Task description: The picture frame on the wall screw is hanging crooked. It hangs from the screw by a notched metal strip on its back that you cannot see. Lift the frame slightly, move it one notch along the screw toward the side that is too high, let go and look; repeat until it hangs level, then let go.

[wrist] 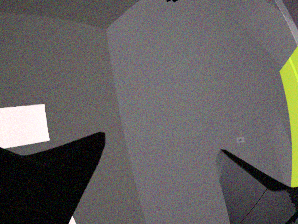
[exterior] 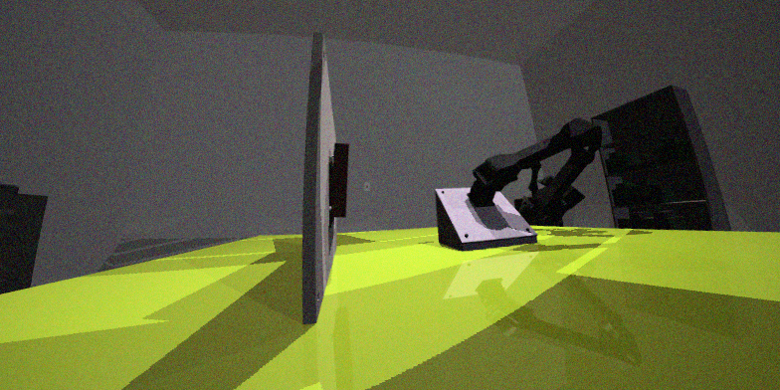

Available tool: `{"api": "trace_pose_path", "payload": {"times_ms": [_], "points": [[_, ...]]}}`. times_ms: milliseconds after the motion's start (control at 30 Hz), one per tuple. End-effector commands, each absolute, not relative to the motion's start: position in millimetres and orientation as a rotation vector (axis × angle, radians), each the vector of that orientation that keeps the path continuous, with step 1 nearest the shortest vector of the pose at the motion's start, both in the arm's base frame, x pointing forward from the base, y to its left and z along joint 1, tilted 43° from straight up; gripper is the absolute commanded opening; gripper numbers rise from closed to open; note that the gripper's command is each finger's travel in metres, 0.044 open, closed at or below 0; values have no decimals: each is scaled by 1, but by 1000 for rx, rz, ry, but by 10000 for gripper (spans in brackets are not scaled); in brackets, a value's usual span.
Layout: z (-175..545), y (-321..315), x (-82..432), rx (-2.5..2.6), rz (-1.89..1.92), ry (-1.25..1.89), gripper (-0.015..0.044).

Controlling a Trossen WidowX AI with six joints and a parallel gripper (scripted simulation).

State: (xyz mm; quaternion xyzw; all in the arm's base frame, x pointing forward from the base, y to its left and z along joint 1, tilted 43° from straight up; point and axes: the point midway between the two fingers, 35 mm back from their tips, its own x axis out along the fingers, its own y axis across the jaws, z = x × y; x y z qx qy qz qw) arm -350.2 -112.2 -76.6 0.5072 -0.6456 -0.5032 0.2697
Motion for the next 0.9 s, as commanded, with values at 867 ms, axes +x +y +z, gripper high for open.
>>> {"api": "trace_pose_path", "payload": {"times_ms": [867], "points": [[47,74,-425,663,-2133,-1673,260]]}}
